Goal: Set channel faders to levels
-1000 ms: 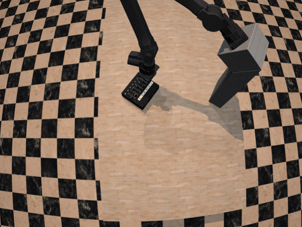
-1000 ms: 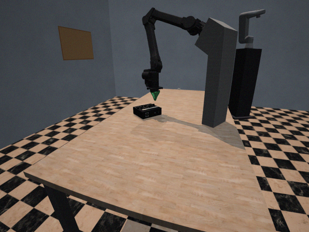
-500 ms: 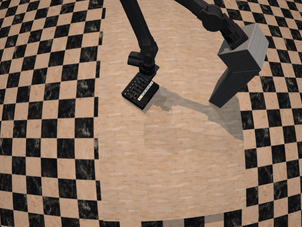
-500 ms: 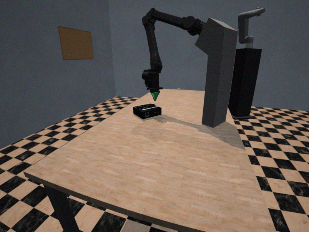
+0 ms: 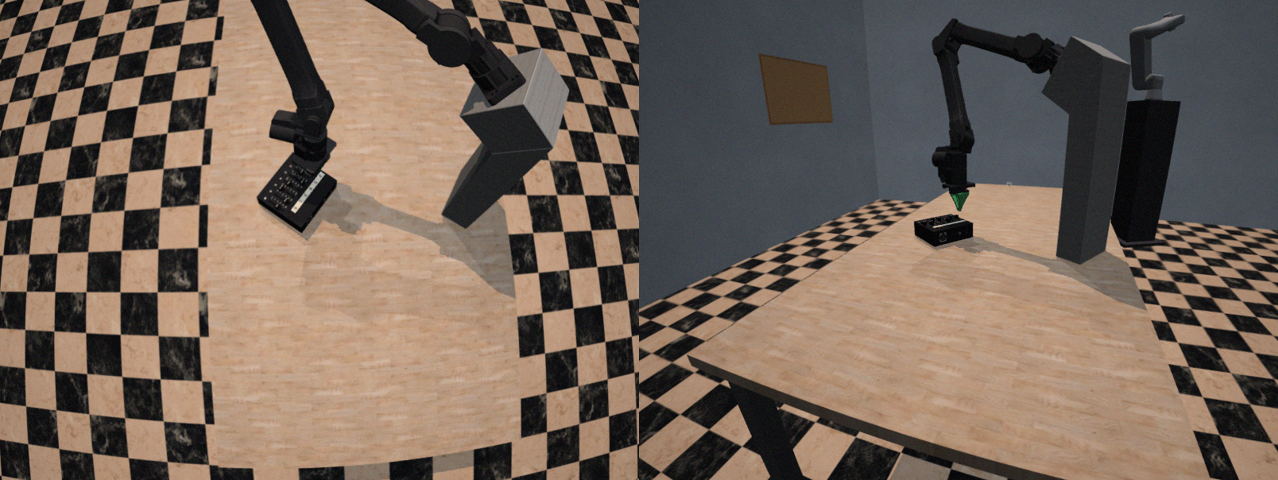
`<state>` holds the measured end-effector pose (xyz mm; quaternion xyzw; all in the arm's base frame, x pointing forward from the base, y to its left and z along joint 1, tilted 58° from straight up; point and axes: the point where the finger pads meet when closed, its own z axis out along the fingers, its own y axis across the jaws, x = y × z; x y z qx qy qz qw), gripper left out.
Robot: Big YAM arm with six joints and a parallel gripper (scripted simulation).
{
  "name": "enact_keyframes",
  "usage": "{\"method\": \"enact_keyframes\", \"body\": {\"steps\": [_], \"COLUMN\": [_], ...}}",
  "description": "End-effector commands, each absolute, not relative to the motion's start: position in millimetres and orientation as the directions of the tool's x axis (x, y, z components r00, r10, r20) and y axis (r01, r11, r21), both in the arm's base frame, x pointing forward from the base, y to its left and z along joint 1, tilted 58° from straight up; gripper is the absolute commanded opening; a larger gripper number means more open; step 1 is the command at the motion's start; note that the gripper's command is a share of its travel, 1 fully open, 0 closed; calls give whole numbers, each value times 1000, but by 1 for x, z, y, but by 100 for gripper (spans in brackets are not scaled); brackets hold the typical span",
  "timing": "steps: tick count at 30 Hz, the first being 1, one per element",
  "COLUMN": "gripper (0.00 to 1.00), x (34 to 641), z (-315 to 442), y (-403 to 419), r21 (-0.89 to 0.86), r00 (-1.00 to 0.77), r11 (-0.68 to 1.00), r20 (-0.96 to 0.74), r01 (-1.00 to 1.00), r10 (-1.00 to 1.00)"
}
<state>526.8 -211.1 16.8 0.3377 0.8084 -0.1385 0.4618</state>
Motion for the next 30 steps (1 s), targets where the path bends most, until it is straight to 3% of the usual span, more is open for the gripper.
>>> {"method": "enact_keyframes", "body": {"steps": [1, 30], "gripper": [0, 0], "x": [524, 534], "z": [12, 10], "y": [-216, -222], "r21": [81, 86], "r00": [-349, -342], "r11": [732, 733], "r20": [-840, -844], "r01": [676, 675], "r10": [416, 414]}}
